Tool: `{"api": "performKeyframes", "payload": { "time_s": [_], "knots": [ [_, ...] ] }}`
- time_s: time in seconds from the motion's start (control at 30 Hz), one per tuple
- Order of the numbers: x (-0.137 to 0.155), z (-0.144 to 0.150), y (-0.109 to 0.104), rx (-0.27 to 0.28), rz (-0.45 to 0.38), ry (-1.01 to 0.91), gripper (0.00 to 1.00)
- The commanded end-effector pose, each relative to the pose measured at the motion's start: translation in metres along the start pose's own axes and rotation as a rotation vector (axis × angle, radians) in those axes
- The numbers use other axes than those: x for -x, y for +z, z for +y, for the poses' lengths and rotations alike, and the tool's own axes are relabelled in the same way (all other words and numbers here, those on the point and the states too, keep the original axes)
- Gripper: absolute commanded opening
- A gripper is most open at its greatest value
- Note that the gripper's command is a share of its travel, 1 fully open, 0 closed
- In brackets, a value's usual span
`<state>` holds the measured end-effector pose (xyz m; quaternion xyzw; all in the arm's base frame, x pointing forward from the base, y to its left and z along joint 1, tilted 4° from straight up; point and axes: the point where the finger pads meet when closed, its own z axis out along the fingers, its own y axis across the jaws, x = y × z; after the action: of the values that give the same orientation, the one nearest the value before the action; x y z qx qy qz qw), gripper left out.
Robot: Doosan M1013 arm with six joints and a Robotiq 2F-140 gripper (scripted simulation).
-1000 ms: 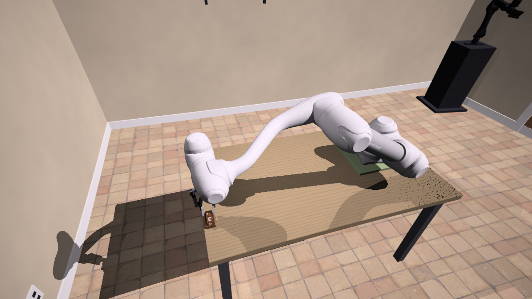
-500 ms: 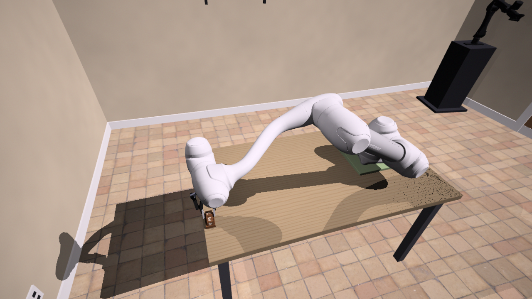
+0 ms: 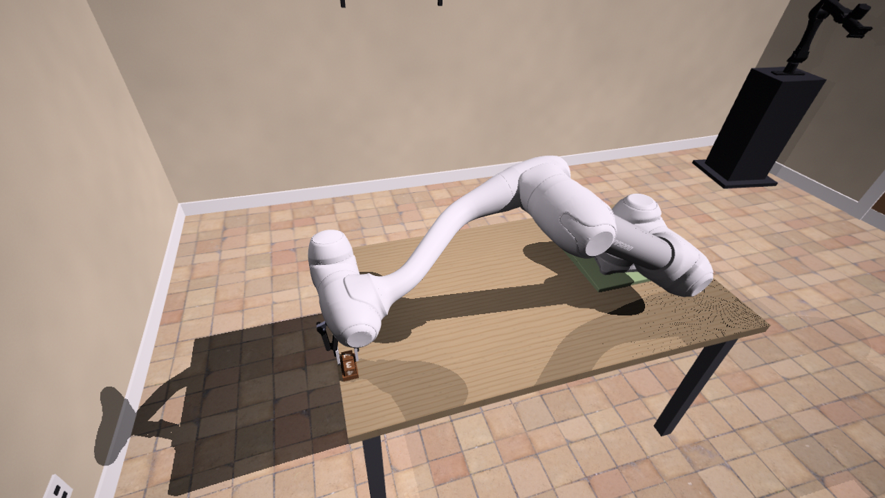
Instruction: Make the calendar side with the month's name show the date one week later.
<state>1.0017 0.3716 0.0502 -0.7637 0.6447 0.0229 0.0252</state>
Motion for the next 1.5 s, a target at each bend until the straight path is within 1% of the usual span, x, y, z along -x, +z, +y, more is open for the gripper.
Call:
{"api": "performKeyframes", "payload": {
  "time_s": [0.0, 0.83, 0.87, 1.47],
  "knots": [
    [0.0000, 0.0000, -0.0004, 0.000, 0.000, 0.000, 0.36],
    [0.0000, 0.0000, -0.0004, 0.000, 0.000, 0.000, 0.36],
    [0.0000, 0.0000, -0.0004, 0.000, 0.000, 0.000, 0.25],
    [0.0000, 0.0000, -0.0004, 0.000, 0.000, 0.000, 0.25]
  ]
}}
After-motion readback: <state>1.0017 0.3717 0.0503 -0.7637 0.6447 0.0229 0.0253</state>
